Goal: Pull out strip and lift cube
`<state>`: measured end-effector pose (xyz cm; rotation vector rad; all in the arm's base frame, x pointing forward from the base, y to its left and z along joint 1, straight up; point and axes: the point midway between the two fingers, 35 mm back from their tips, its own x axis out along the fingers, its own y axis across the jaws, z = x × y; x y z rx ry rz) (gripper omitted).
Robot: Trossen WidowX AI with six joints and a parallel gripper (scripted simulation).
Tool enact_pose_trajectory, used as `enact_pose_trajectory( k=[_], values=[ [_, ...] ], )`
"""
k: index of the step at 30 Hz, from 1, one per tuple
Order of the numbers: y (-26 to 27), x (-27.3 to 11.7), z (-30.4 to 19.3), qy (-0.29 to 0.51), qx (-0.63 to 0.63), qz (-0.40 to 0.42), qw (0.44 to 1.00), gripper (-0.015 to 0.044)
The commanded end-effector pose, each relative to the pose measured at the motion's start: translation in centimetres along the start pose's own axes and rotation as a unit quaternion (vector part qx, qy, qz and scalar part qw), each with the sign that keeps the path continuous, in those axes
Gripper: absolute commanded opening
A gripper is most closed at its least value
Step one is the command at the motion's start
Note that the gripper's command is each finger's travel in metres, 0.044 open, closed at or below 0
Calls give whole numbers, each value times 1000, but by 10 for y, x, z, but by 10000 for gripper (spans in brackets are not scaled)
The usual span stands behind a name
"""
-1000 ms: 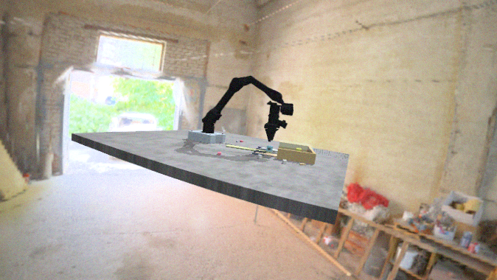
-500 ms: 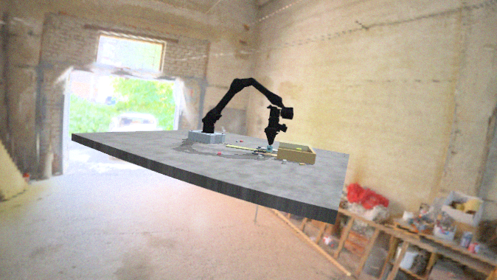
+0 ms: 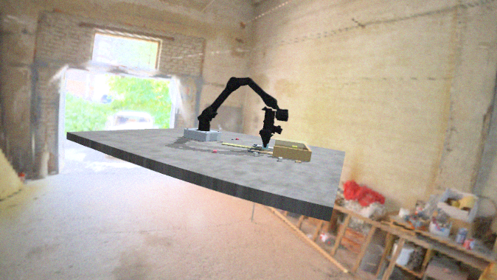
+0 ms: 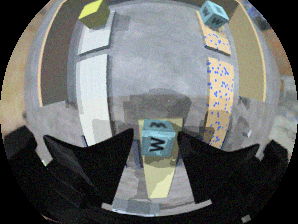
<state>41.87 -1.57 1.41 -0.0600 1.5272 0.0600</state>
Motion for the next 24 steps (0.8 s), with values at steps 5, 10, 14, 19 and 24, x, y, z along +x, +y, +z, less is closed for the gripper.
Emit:
enact_pose_trajectory(
  k=[5, 10, 14, 19, 24],
  values=[
    [0, 8, -3, 5, 3, -1, 1000, 250],
    [0, 6, -1, 3, 0, 0, 1000, 145],
    [0, 6, -1, 3, 0, 0, 1000, 118],
    [0, 6, -2, 3, 0, 0, 1000, 26],
    [2, -8, -17, 4, 1, 0, 1000, 0]
  ],
)
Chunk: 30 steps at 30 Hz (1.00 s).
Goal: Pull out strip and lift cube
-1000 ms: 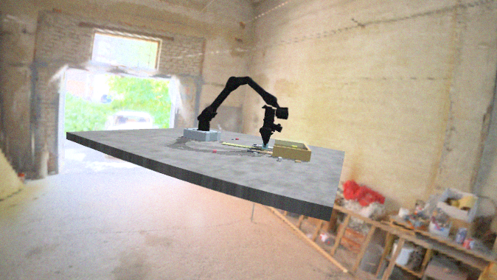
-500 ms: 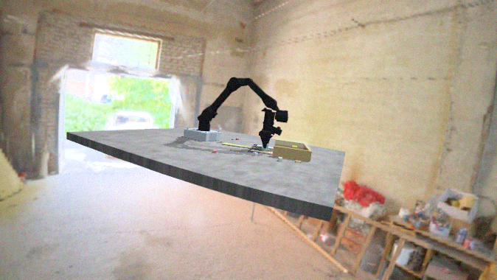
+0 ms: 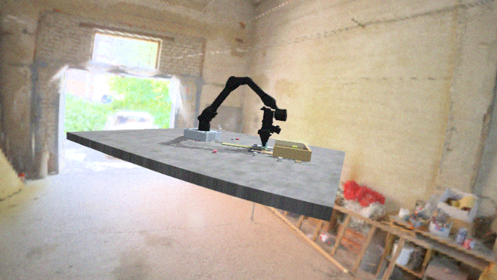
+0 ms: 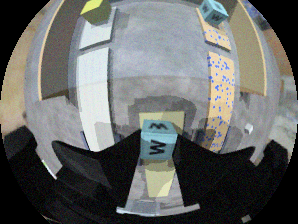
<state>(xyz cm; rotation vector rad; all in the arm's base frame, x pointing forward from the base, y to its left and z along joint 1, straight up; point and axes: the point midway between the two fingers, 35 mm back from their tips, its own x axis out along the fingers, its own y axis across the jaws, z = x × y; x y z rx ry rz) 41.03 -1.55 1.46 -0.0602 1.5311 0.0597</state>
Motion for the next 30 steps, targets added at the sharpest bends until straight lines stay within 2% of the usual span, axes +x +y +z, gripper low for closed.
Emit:
enact_pose_trajectory(
  k=[1, 12, 30],
  values=[
    [2, -10, -12, 2, 1, 0, 1000, 0],
    [6, -35, -52, 5, 3, 0, 1000, 0],
    [12, -35, -103, 7, 3, 0, 1000, 0]
  ],
)
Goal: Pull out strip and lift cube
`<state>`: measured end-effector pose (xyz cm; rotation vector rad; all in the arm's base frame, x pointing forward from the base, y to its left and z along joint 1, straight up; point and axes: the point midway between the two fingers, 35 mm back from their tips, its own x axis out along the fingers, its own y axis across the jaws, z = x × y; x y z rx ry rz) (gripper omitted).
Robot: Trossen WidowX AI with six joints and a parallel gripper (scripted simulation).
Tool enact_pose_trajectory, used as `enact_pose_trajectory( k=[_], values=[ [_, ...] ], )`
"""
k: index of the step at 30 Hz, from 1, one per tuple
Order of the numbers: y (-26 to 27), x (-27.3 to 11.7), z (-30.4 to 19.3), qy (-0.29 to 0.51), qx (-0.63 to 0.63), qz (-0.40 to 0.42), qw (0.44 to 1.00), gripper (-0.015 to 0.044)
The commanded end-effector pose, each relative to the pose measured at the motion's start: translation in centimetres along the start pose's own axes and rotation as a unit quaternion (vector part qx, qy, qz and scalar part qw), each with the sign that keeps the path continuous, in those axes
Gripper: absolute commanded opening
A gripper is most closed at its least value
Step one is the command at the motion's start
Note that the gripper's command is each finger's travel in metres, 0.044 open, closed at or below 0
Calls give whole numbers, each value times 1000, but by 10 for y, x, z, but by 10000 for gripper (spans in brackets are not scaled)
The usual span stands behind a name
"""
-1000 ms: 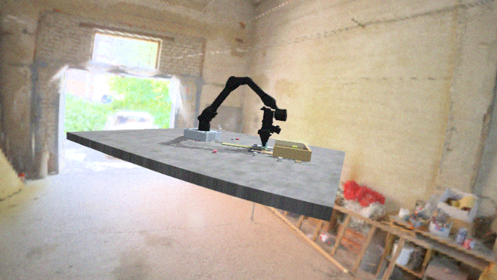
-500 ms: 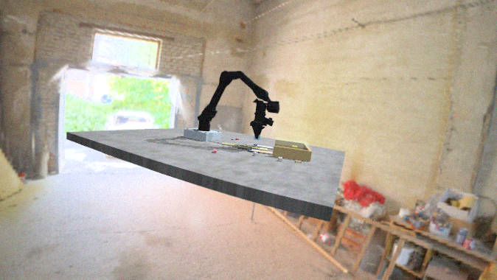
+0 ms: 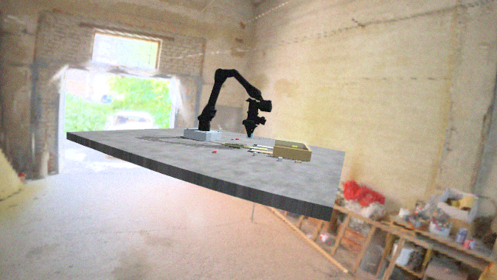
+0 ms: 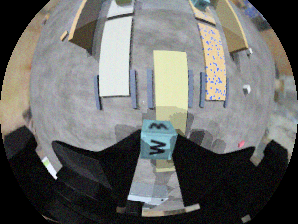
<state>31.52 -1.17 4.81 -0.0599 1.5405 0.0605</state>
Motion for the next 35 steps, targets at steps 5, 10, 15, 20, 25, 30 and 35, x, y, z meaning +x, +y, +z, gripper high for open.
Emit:
enact_pose_trajectory(
  k=[5, 10, 15, 20, 25, 30, 35],
  values=[
    [1, -7, -12, 2, 3, -1, 1000, 0],
    [1, -33, -12, 2, 3, -1, 1000, 0],
    [1, -34, -12, 2, 3, -1, 1000, 0],
    [1, -34, -12, 2, 3, -1, 1000, 0],
    [1, -34, -12, 2, 3, -1, 1000, 0],
    [1, -34, -12, 2, 3, -1, 1000, 0],
    [1, -34, -12, 2, 3, -1, 1000, 0]
  ],
)
